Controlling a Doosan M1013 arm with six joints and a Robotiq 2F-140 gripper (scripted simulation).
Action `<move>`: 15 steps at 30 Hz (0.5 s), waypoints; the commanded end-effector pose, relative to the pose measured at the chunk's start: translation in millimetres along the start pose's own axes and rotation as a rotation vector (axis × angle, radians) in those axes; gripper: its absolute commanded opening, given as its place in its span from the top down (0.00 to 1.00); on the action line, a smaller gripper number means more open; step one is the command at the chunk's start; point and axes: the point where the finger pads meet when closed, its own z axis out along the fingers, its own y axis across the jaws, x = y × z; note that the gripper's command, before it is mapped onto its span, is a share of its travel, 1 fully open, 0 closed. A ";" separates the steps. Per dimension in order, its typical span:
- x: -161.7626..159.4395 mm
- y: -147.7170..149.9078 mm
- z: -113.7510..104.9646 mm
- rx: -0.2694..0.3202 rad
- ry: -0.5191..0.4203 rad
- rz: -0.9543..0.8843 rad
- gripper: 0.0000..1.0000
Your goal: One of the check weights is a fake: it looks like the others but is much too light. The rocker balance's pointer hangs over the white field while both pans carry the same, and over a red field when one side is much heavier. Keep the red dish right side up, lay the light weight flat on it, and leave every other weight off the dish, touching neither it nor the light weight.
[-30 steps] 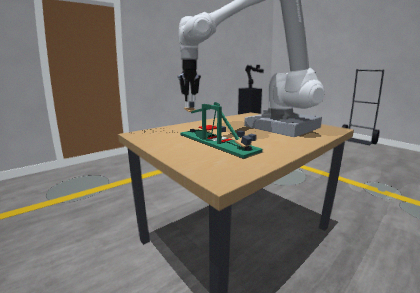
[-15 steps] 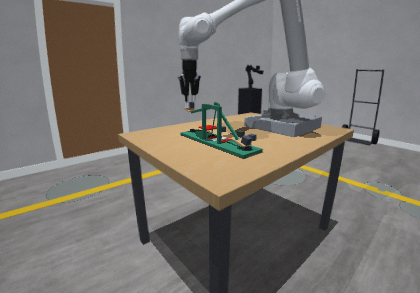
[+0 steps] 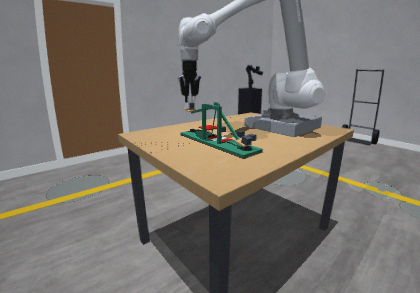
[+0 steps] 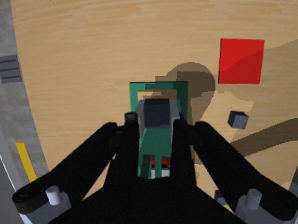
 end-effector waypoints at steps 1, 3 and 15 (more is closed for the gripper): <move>-0.6 0.0 3.4 0.000 0.000 0.000 0.76; -0.8 0.0 4.8 0.000 0.000 0.000 0.76; -2.2 0.0 11.9 0.000 0.000 0.000 0.76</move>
